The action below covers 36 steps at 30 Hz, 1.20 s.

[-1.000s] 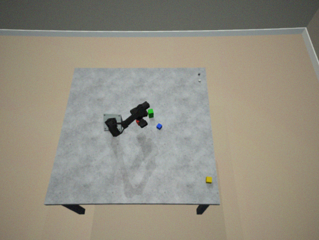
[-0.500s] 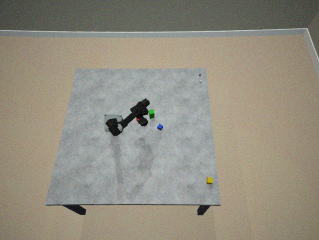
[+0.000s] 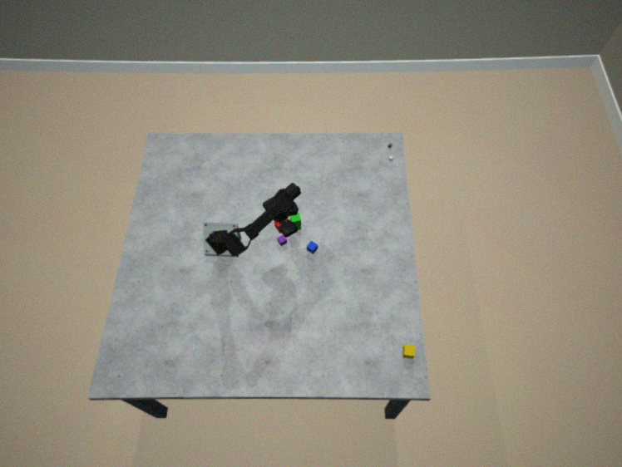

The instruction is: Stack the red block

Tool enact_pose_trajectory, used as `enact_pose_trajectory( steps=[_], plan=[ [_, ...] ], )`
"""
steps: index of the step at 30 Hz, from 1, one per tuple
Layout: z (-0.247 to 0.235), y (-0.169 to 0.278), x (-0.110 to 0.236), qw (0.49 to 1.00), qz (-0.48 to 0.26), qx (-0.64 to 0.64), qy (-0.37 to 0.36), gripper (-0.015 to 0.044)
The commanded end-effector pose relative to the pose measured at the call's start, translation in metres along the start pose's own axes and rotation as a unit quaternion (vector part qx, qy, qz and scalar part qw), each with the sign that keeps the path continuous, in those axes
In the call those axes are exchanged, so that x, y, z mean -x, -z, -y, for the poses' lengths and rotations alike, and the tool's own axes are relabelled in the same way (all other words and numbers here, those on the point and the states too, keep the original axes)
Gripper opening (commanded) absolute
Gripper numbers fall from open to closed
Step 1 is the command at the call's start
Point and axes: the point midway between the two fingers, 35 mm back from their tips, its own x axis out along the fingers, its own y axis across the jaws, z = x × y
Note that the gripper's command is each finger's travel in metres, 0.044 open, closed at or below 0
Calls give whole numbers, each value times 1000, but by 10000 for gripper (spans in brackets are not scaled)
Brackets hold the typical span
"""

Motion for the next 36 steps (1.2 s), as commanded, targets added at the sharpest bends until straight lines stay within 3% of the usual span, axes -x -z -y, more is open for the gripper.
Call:
enact_pose_trajectory(
  steps=[1, 18, 28, 36],
  plan=[
    [-7, -20, 0, 1000, -3, -1, -1, 0],
    [-32, -88, -7, 1000, -1, -2, -2, 0],
    [-34, -90, -15, 1000, -1, -3, -1, 0],
    [-34, -90, -40, 1000, -1, -3, -1, 0]
  ],
)
